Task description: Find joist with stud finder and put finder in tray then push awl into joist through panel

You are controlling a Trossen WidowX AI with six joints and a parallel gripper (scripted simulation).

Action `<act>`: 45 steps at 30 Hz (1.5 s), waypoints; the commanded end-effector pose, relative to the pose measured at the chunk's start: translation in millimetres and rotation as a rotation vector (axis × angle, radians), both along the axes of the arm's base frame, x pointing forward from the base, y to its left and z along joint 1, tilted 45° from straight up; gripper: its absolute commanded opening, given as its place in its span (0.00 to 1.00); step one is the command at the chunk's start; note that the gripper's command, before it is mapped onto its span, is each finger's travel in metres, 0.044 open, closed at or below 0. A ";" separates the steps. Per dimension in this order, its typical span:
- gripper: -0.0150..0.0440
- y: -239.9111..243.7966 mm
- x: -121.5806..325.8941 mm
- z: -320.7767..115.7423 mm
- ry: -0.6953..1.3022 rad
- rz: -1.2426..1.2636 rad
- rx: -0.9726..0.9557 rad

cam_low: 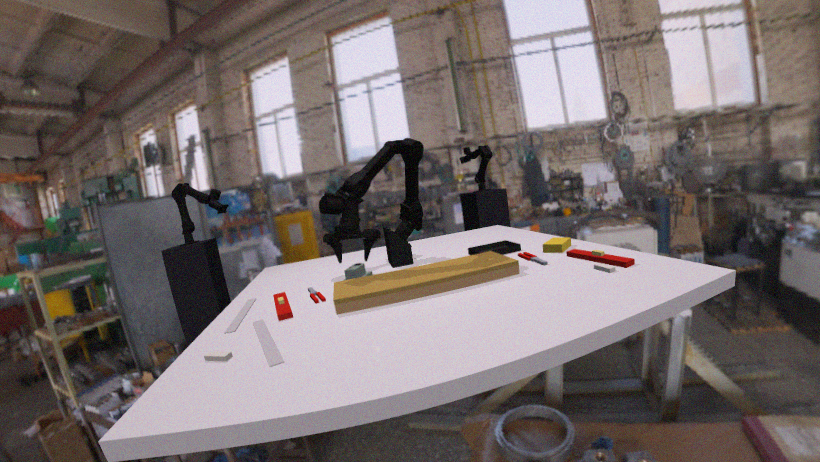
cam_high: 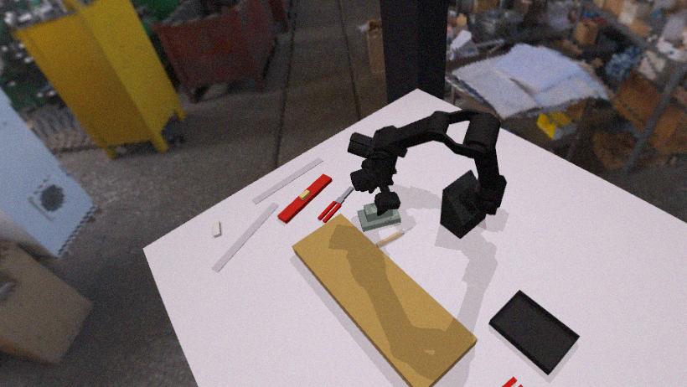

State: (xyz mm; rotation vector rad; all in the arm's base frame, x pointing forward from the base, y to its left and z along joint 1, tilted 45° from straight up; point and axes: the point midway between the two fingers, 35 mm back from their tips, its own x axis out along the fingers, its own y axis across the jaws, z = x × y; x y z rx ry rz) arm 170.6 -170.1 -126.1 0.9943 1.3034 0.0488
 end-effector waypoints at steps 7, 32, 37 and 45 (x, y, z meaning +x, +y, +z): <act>1.00 1.3 -0.4 -4.4 -0.002 -0.016 0.007; 1.00 28.9 4.0 -32.6 -0.002 -0.017 0.009; 1.00 33.7 4.4 -37.0 -0.003 -0.016 0.009; 0.75 33.9 4.4 -37.2 -0.003 -0.016 0.009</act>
